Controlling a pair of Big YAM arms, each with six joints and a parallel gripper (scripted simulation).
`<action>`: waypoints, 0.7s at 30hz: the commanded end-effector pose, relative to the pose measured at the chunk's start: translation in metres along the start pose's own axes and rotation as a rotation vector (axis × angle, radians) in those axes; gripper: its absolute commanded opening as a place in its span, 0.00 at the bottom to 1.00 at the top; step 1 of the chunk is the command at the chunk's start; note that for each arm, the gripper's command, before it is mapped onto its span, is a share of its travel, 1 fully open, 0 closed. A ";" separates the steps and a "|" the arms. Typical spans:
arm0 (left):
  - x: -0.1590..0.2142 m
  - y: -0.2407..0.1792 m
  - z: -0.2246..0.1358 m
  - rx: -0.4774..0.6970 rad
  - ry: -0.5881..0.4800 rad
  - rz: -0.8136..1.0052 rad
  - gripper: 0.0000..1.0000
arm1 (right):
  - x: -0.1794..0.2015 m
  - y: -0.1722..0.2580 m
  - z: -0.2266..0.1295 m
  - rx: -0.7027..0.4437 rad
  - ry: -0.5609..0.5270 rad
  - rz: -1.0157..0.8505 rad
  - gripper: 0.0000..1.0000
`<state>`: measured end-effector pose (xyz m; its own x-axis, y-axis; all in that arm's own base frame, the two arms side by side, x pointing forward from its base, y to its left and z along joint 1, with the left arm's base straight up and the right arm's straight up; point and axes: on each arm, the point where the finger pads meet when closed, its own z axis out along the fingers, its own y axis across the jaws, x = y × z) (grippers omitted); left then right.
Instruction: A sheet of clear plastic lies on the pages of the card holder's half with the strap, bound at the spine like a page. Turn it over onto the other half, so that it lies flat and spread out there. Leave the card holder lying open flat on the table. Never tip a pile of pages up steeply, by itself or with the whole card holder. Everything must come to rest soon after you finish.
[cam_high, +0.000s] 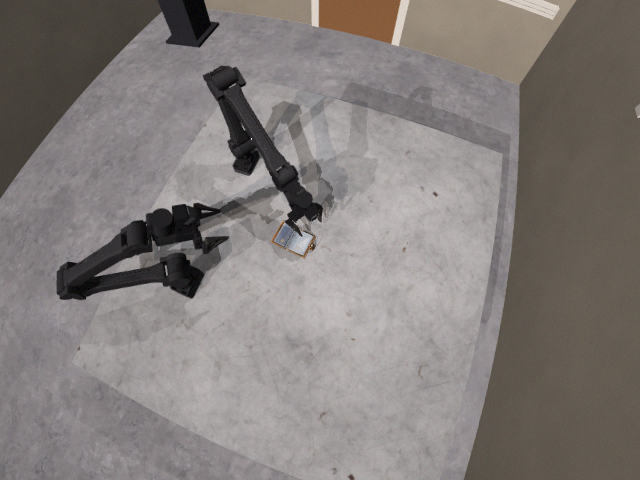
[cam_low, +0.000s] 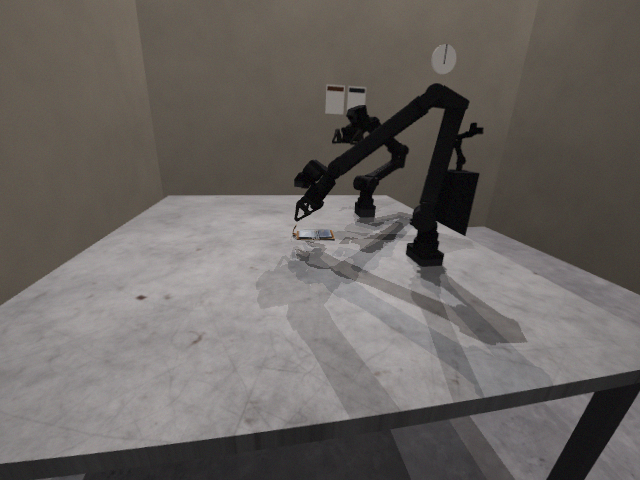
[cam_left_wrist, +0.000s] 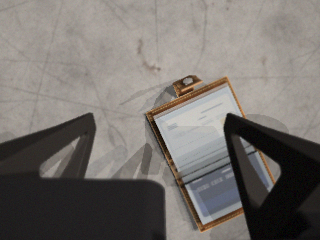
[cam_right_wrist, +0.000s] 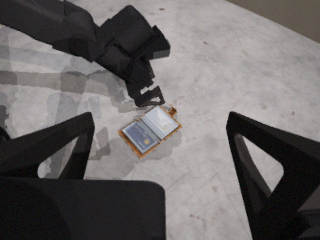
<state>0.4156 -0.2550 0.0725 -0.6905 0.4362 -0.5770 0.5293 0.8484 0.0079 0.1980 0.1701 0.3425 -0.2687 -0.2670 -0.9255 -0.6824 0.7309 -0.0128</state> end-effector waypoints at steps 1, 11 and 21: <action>-0.034 -0.003 -0.005 0.007 -0.040 -0.017 1.00 | 0.013 0.012 -0.002 -0.023 0.033 0.027 1.00; -0.032 -0.004 -0.003 0.008 -0.035 -0.016 1.00 | 0.013 0.017 -0.004 -0.027 0.038 0.001 1.00; -0.027 0.008 0.008 0.010 0.055 0.158 0.32 | 0.016 0.022 -0.004 -0.033 0.022 0.042 1.00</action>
<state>0.4179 -0.2575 0.0737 -0.6741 0.4883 -0.5542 0.5697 0.8213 0.0307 0.1810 0.1795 0.3328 -0.2862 -0.2796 -0.9165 -0.7014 0.7128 0.0016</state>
